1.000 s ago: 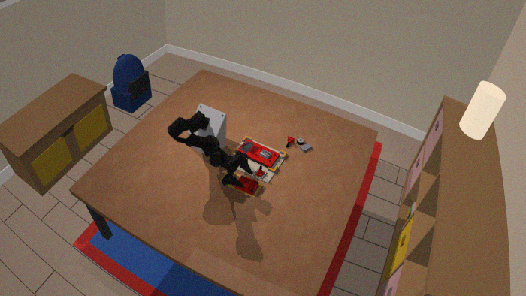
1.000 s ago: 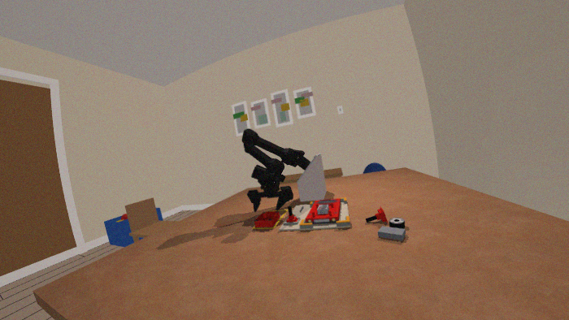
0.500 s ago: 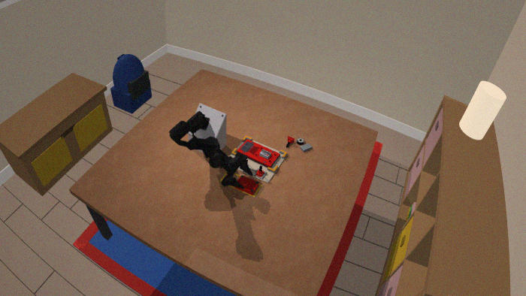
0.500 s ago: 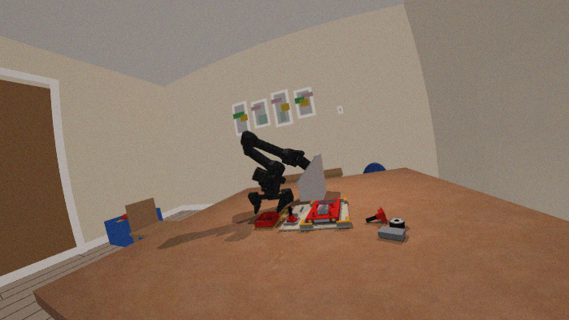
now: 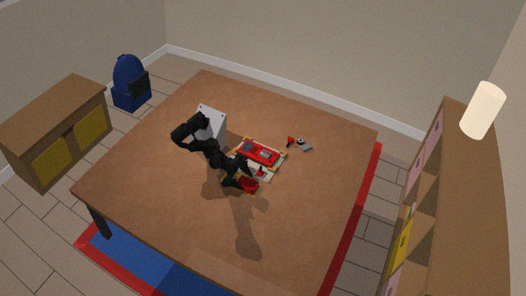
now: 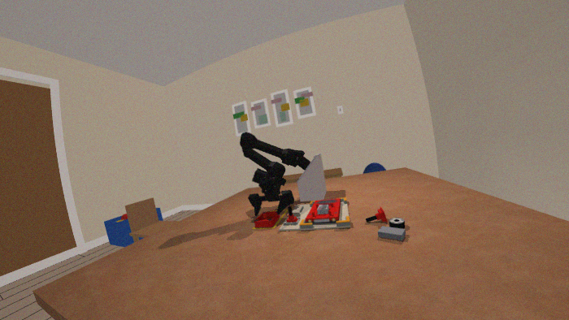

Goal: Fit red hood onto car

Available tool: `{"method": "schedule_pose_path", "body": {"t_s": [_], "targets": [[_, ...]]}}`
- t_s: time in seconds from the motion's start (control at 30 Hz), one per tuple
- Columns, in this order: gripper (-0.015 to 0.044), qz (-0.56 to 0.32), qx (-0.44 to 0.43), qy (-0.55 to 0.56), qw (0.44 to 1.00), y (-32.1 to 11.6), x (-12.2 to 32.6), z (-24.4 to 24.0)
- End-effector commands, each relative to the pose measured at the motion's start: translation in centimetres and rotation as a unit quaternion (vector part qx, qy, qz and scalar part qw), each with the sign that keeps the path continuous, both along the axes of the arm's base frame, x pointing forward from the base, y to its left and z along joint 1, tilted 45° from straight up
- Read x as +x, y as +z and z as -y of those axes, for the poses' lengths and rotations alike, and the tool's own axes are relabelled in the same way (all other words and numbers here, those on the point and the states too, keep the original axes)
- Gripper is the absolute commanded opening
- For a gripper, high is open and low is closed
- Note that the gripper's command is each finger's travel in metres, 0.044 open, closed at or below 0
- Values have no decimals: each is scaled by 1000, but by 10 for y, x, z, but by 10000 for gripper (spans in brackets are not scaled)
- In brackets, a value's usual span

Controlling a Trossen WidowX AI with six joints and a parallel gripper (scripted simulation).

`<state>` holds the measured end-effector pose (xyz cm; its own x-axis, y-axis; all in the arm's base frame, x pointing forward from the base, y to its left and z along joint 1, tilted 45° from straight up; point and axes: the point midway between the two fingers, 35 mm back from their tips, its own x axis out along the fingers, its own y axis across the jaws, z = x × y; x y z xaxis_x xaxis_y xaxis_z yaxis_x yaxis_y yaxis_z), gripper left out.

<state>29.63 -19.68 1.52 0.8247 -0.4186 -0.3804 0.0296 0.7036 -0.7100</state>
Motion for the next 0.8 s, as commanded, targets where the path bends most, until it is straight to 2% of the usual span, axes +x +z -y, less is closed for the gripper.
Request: {"method": "schedule_pose_path", "body": {"t_s": [0.0, 0.77], "targets": [[440, 1, -2, 2, 1000, -1, 1, 2], [440, 1, -2, 2, 1000, -9, 0, 10]]}}
